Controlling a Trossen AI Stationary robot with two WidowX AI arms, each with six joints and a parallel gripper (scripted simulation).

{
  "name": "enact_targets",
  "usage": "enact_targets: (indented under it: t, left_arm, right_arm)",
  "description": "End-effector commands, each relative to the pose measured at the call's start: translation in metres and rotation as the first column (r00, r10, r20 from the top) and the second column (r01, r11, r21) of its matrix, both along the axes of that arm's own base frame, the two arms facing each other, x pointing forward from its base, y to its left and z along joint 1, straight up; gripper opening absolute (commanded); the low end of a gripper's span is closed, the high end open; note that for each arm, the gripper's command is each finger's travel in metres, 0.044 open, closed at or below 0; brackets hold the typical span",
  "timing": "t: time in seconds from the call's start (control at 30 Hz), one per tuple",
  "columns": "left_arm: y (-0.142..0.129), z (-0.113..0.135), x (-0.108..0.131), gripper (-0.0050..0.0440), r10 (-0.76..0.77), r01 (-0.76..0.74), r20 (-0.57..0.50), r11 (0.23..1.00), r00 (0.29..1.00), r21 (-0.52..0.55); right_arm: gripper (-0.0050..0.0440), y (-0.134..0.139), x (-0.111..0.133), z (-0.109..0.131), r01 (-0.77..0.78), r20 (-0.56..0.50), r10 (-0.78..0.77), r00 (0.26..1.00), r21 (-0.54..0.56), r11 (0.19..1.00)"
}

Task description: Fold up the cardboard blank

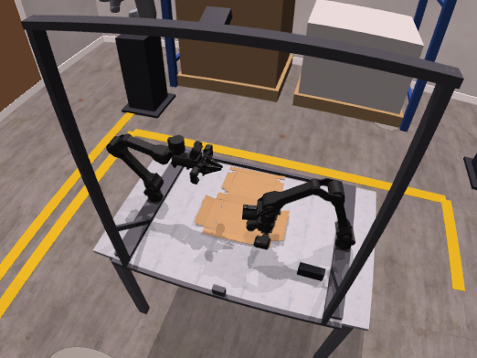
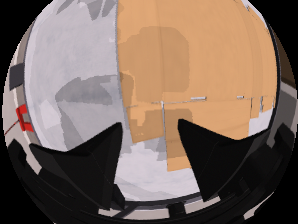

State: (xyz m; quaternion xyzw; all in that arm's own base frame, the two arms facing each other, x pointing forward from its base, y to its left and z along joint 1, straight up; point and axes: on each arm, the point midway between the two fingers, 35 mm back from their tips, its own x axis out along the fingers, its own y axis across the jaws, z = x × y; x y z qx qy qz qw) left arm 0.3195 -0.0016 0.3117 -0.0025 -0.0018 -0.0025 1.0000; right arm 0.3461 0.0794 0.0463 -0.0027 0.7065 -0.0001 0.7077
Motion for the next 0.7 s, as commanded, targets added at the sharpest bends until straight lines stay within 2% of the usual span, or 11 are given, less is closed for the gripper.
enact_targets:
  t: [0.0,0.07,0.13,0.2,0.27,0.43,0.63,0.67]
  left_arm:
    - [-0.008,-0.019,0.017,0.0119,-0.025,0.022,-0.124,0.999,0.992,-0.024]
    - [-0.018,-0.047,0.031,0.0167,-0.050,0.038,-0.273,0.998,0.961,-0.048]
    - [-0.018,-0.047,0.031,0.0167,-0.050,0.038,-0.273,0.998,0.961,-0.048]
    - [-0.029,-0.077,0.041,0.0215,-0.071,0.046,-0.420,0.997,0.905,-0.069]
    - [-0.038,-0.098,0.049,0.0254,-0.087,0.050,-0.517,0.995,0.851,-0.085]
    - [-0.054,-0.144,0.051,0.0254,-0.101,0.043,-0.710,0.994,0.697,-0.098]
    - [-0.072,-0.196,0.041,0.0254,-0.089,0.025,-0.886,0.996,0.456,-0.087]
    - [-0.072,-0.196,0.041,0.0254,-0.089,0.025,-0.886,0.996,0.456,-0.087]
  right_arm:
    - [0.0251,0.002,0.006,0.009,0.003,0.024,-0.004,1.000,0.010,1.000]
    - [0.0251,0.002,0.006,0.009,0.003,0.024,-0.004,1.000,0.010,1.000]
    - [0.0251,0.002,0.006,0.009,0.003,0.024,-0.004,1.000,0.010,1.000]
    - [0.0251,0.002,0.006,0.009,0.003,0.024,-0.004,1.000,0.010,1.000]
    - [0.0251,0.002,0.006,0.009,0.003,0.024,-0.004,1.000,0.010,1.000]
    - [0.0251,0.002,0.006,0.009,0.003,0.024,-0.004,1.000,0.010,1.000]
    - [0.0251,0.002,0.006,0.009,0.003,0.024,-0.004,1.000,0.010,1.000]
    - [0.0251,0.002,0.006,0.009,0.003,0.024,-0.004,1.000,0.010,1.000]
